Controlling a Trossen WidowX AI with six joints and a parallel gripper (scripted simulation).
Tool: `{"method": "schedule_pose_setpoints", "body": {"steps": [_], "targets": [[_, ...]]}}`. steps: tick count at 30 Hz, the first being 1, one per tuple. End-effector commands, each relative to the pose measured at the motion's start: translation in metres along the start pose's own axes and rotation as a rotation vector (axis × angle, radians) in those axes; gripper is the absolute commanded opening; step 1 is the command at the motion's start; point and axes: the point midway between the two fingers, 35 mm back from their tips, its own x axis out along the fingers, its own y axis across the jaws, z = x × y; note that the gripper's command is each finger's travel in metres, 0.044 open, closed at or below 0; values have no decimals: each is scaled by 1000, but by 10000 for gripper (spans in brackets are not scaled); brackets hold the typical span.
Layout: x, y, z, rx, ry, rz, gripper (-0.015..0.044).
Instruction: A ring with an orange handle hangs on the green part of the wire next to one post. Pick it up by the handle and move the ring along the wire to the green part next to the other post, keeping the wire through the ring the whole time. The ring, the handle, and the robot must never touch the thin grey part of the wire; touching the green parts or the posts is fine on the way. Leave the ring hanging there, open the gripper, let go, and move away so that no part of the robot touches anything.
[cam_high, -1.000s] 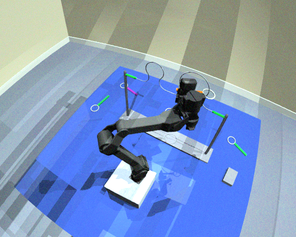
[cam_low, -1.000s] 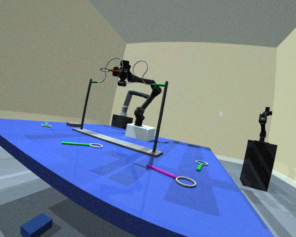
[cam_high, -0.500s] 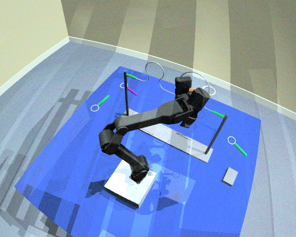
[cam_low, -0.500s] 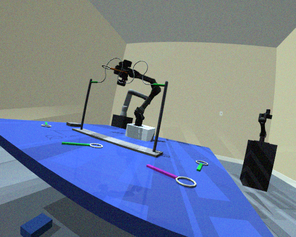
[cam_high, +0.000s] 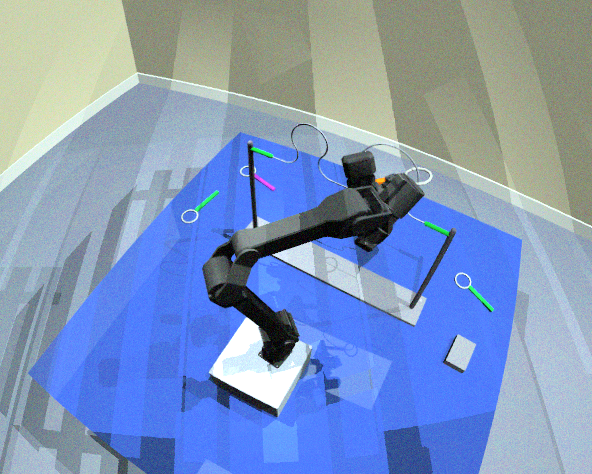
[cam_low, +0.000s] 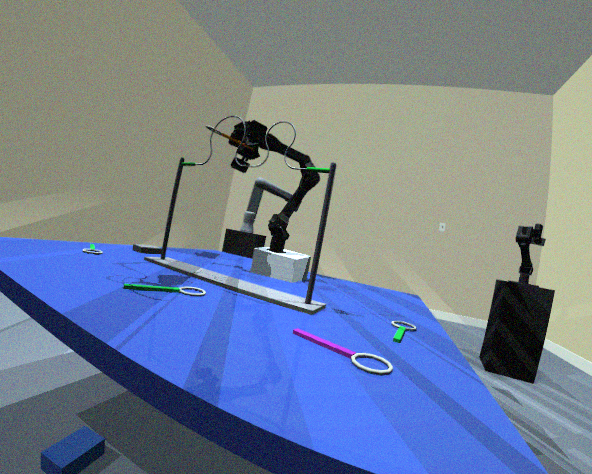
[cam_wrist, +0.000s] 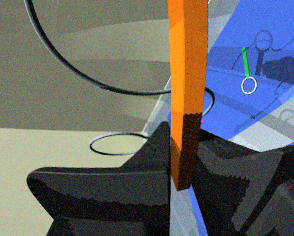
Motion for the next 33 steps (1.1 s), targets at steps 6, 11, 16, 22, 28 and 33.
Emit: {"method": "schedule_pose_setpoints", "body": {"steps": [6,11,16,22,28,33], "targets": [[2,-6,2,-91,-9,-71,-150],[2,-9,2,-146,-17,-111,-150],[2,-11,3,-208,-25,-156,-150],[2,-15,3,-278,-35,-207,-150],[1,-18,4,-346,-45,-255,-150],[1,-20,5,-398,-53,-293,-150]]}}
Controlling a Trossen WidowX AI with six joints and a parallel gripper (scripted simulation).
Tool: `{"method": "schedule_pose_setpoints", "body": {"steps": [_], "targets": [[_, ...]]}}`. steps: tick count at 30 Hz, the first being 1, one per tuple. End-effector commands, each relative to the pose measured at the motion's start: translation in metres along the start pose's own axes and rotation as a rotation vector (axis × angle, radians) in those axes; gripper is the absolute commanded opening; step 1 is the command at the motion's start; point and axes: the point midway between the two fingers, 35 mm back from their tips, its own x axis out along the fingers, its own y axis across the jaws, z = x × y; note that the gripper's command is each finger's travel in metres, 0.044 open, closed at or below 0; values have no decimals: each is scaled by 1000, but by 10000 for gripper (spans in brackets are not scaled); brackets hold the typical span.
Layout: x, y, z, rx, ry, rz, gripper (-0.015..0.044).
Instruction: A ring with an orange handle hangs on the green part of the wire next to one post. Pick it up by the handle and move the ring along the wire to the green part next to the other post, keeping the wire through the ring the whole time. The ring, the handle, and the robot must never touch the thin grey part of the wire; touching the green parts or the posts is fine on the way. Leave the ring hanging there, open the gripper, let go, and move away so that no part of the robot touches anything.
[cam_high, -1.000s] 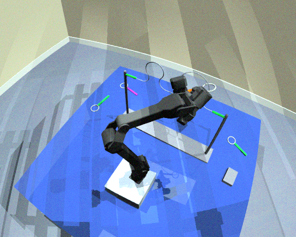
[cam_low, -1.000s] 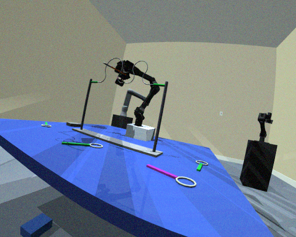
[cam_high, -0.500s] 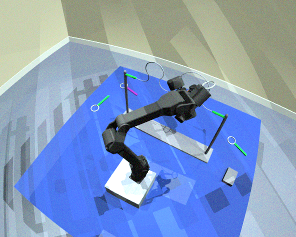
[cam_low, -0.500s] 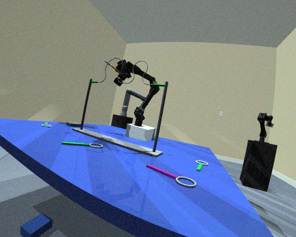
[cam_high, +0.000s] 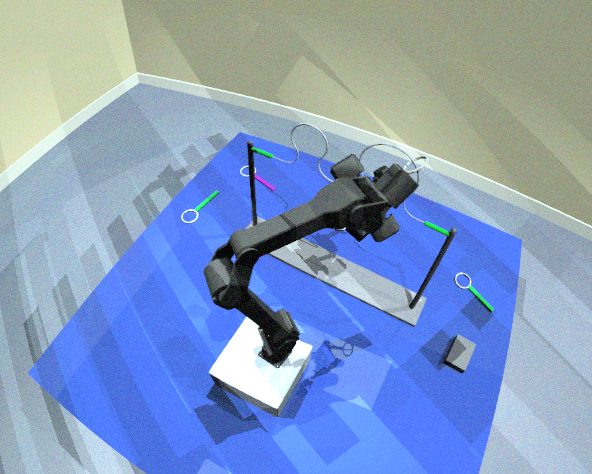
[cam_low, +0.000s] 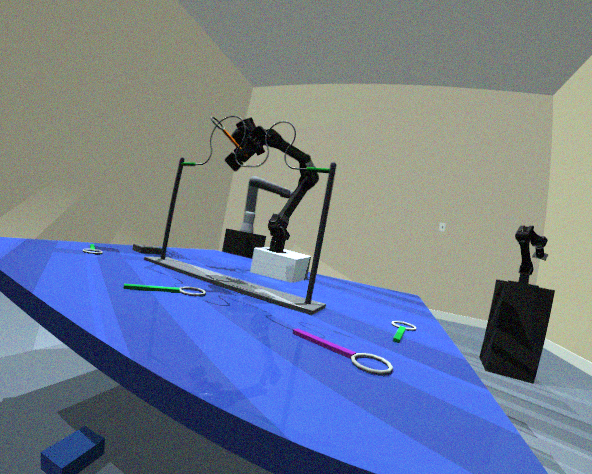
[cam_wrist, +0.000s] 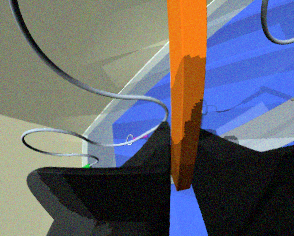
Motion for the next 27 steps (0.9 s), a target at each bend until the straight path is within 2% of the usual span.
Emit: {"method": "schedule_pose_setpoints", "body": {"steps": [1,27], "targets": [[-2,1,-1,-45,-10,-23,-150],[-1,-9,1,-253,-45,-172,-150]]}}
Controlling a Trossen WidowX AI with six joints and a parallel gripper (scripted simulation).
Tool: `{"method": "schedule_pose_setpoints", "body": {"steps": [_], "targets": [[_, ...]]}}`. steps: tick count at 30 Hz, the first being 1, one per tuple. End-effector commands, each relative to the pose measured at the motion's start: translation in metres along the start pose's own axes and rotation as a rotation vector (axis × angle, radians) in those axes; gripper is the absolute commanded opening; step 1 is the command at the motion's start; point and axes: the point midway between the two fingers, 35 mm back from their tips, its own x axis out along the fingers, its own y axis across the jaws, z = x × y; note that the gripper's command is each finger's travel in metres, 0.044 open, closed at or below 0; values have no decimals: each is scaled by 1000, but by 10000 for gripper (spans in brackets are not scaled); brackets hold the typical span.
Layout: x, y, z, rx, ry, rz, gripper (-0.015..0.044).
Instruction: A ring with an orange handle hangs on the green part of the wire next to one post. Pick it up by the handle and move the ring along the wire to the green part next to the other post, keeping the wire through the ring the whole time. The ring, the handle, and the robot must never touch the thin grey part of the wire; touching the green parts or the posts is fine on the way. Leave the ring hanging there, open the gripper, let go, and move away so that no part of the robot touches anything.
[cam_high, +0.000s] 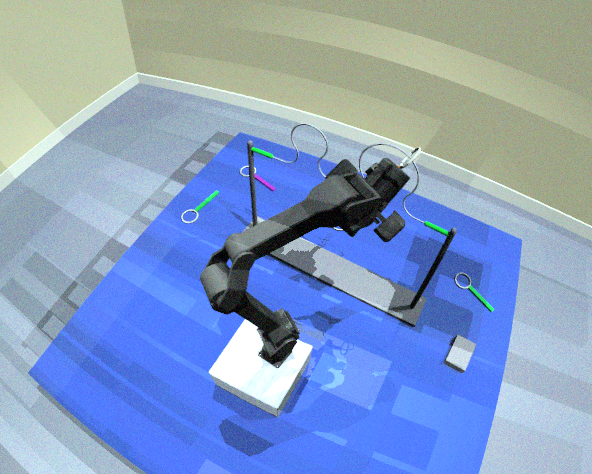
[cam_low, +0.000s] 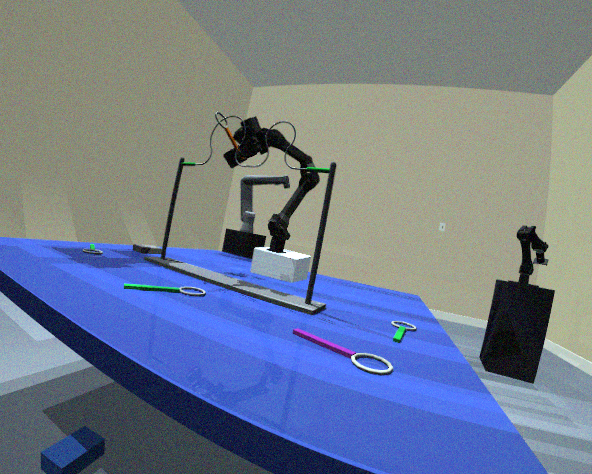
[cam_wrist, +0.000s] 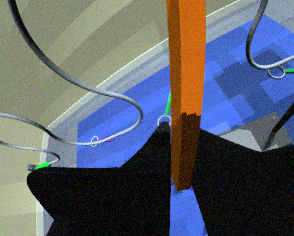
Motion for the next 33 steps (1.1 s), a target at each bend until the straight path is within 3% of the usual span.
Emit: {"method": "schedule_pose_setpoints", "body": {"steps": [1,33], "targets": [[-3,2,0,-41,-15,-19,-150],[-3,-13,3,-350,-68,-237,-150]]}}
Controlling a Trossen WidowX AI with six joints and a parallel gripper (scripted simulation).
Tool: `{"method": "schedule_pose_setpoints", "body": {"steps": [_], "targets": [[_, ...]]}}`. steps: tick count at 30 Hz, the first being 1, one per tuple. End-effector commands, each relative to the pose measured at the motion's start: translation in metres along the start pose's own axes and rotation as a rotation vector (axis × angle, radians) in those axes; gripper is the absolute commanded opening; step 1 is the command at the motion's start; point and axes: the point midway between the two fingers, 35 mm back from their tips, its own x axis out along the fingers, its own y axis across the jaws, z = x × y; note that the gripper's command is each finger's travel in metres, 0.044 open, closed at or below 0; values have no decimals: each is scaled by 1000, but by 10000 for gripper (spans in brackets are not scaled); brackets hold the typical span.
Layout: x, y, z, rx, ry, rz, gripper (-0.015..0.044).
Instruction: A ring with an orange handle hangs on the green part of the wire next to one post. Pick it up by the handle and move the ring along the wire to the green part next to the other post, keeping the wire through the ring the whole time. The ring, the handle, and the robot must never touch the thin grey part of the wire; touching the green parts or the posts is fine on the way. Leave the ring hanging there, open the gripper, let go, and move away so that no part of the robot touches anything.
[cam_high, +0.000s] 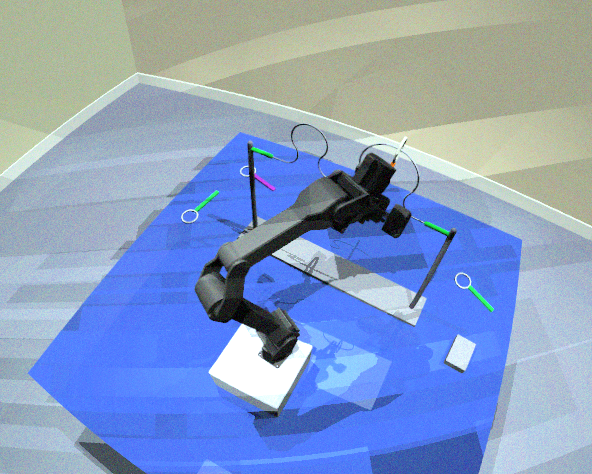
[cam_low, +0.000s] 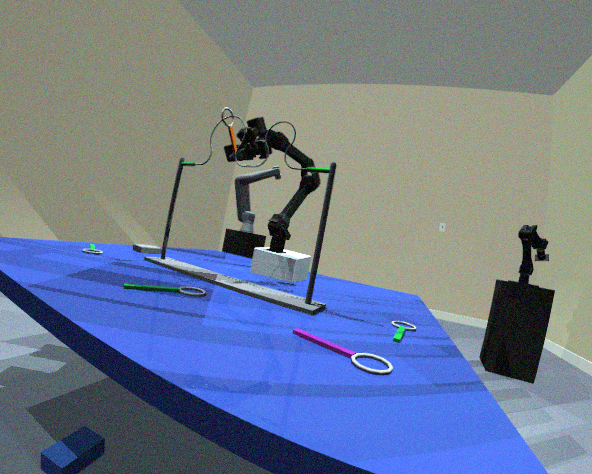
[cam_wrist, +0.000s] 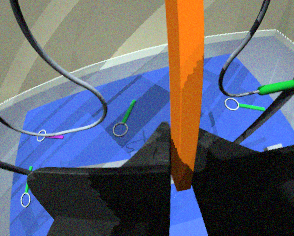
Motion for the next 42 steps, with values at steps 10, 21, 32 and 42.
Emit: {"method": "schedule_pose_setpoints", "body": {"steps": [10,21,32,42], "targets": [[-3,-5,2,-149,-36,-99,-150],[-3,-11,3,-273,-56,-186,-150],[-4,-17,5,-398,-76,-272,-150],[-5,-22,7,-512,-94,-351,-150]]}}
